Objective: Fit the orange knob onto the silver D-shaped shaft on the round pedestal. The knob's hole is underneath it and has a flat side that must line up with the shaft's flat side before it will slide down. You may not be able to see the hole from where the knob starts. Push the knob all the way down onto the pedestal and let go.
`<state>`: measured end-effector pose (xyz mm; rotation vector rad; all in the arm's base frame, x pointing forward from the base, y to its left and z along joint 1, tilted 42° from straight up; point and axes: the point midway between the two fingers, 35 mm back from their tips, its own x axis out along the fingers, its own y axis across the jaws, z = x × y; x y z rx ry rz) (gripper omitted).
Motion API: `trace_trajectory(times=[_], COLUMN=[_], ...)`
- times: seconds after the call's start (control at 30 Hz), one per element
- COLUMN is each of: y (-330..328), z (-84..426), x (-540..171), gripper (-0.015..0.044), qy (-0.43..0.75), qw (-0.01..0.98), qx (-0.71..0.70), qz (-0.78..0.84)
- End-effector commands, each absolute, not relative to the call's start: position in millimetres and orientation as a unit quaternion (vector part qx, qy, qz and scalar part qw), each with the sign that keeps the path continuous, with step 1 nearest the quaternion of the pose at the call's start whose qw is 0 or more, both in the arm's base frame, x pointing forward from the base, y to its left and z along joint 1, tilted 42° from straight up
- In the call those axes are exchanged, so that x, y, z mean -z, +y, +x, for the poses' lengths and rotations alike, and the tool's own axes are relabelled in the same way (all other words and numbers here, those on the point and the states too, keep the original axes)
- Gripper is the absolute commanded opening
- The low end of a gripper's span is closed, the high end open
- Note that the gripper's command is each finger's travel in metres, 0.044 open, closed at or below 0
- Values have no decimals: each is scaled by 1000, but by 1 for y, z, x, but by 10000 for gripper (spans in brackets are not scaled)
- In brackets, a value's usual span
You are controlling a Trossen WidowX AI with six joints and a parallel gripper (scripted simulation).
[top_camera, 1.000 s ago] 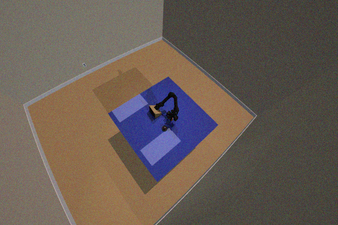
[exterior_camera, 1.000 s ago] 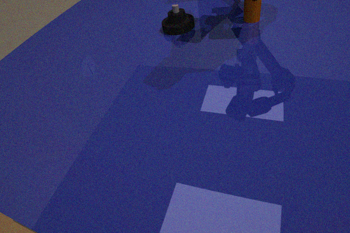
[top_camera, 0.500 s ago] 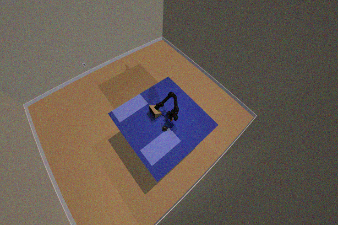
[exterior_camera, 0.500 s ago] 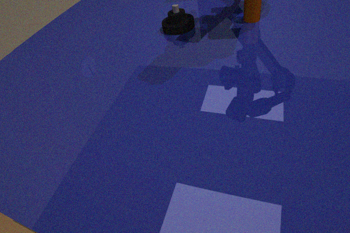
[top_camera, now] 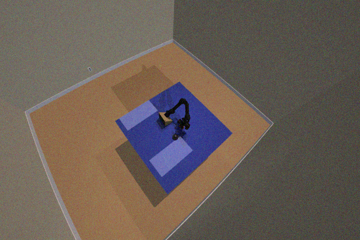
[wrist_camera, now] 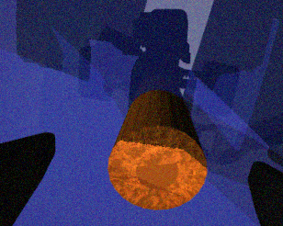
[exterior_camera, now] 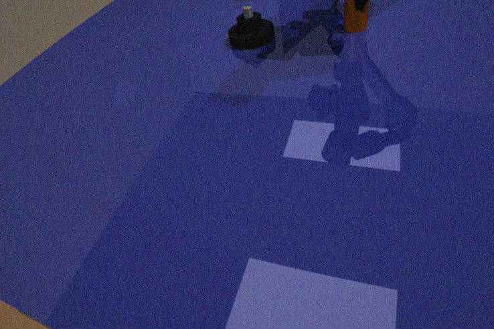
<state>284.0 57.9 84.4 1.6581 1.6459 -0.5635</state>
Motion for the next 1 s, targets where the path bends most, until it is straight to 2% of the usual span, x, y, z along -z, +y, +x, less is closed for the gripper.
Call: trace_trajectory(times=[0.0, 0.83, 0.97], y=[62, 88, 88], z=[284, 285, 285], x=[-80, -53, -53], gripper=[440, 440, 335], qy=[639, 639, 639], qw=[359, 357, 357], qx=[220, 218, 218], qz=[644, 645, 645])
